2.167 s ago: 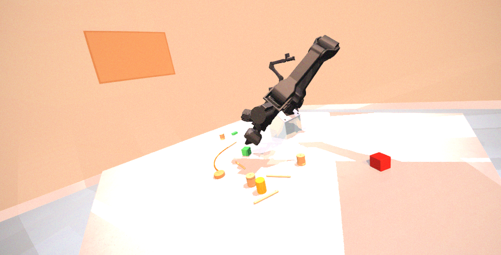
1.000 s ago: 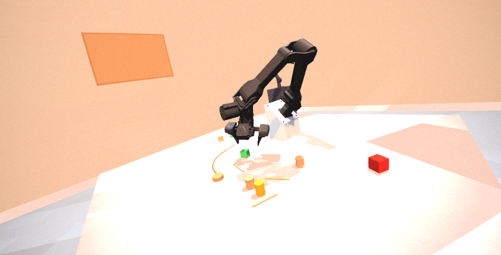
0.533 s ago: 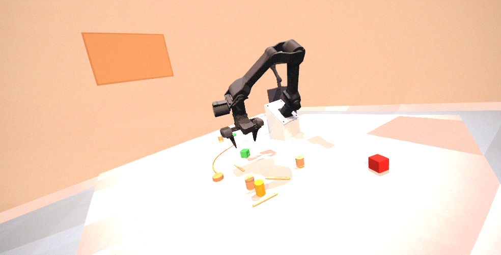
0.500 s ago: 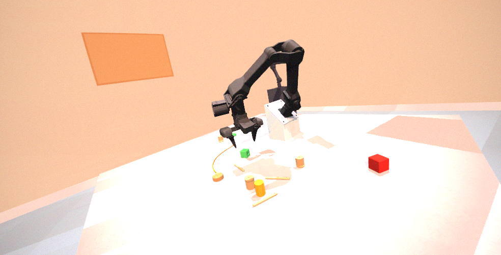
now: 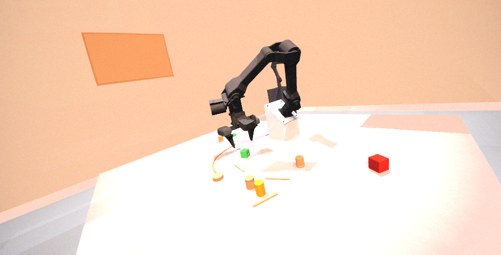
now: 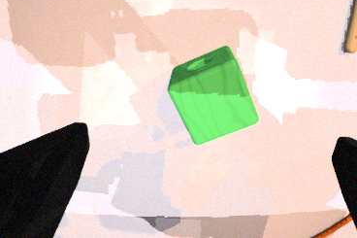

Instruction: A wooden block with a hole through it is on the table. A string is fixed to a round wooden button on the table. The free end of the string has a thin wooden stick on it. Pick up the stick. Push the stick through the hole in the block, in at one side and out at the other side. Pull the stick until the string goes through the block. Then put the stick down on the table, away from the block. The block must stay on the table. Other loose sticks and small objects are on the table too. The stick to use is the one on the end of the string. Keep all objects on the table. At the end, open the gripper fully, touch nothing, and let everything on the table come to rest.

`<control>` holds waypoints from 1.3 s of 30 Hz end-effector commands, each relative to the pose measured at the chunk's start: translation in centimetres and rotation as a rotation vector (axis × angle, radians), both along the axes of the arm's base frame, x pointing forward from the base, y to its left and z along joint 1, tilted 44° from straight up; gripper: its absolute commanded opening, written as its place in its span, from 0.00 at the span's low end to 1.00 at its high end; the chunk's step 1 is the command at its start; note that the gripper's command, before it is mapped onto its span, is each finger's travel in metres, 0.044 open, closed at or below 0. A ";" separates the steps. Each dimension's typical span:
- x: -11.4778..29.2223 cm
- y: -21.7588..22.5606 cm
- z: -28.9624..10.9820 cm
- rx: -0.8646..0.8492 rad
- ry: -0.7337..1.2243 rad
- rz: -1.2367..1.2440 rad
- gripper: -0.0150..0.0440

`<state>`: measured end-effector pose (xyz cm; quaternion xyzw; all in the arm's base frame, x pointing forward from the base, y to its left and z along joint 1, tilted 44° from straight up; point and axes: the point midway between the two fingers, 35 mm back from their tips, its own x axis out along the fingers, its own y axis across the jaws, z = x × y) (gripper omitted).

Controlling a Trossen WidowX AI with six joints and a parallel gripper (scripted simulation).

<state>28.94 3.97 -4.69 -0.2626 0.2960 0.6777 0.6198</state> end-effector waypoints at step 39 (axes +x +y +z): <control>0.0 0.0 0.0 0.000 0.000 0.000 0.25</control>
